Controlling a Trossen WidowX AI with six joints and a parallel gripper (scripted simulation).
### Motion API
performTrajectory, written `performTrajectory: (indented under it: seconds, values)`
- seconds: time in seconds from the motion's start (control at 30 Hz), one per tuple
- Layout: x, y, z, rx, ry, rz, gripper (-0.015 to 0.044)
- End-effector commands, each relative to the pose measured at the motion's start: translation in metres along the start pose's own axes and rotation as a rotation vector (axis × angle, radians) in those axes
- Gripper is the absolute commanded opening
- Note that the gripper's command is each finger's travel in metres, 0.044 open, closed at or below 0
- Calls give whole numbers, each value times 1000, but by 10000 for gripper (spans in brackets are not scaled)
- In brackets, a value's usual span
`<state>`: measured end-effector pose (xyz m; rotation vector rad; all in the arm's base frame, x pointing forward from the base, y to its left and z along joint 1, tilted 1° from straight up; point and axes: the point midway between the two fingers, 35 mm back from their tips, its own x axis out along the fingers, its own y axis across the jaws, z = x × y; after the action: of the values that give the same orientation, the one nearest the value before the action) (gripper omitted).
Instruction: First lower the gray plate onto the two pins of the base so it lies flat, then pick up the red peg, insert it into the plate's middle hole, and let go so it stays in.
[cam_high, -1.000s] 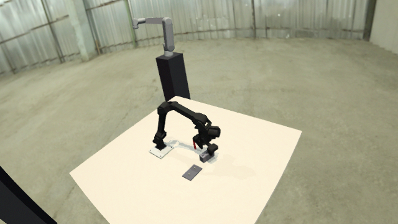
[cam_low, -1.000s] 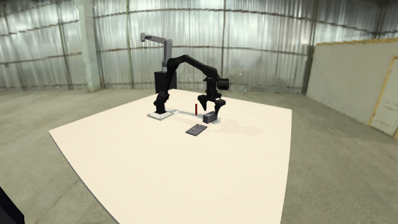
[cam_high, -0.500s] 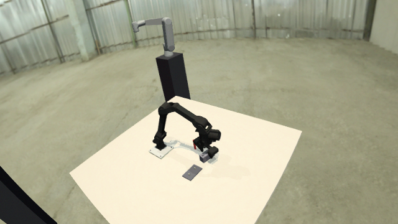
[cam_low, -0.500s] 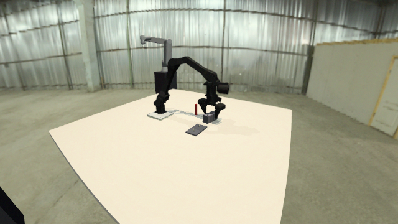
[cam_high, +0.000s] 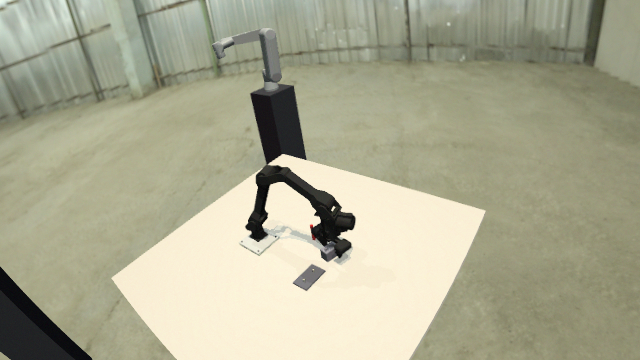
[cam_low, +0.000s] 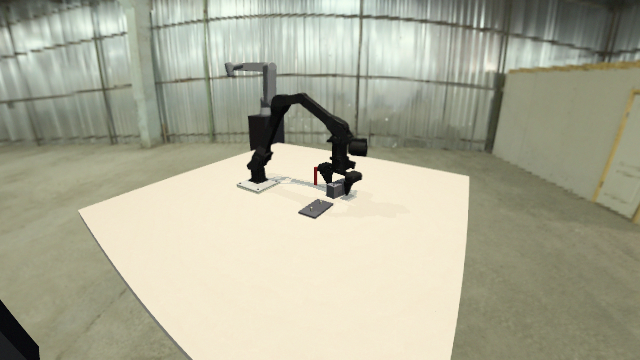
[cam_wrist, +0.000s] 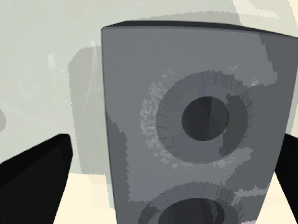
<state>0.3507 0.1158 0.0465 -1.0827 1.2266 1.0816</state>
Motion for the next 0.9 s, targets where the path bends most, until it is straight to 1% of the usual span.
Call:
performTrajectory:
  seconds: [0.0, 0.27, 0.73, 0.87]
  values:
    - [2, 0, -1, 1, 4, -3, 309]
    - [2, 0, -1, 1, 4, -3, 99]
    - [2, 0, -1, 1, 4, -3, 5]
    - [0, -1, 0, 1, 4, -3, 0]
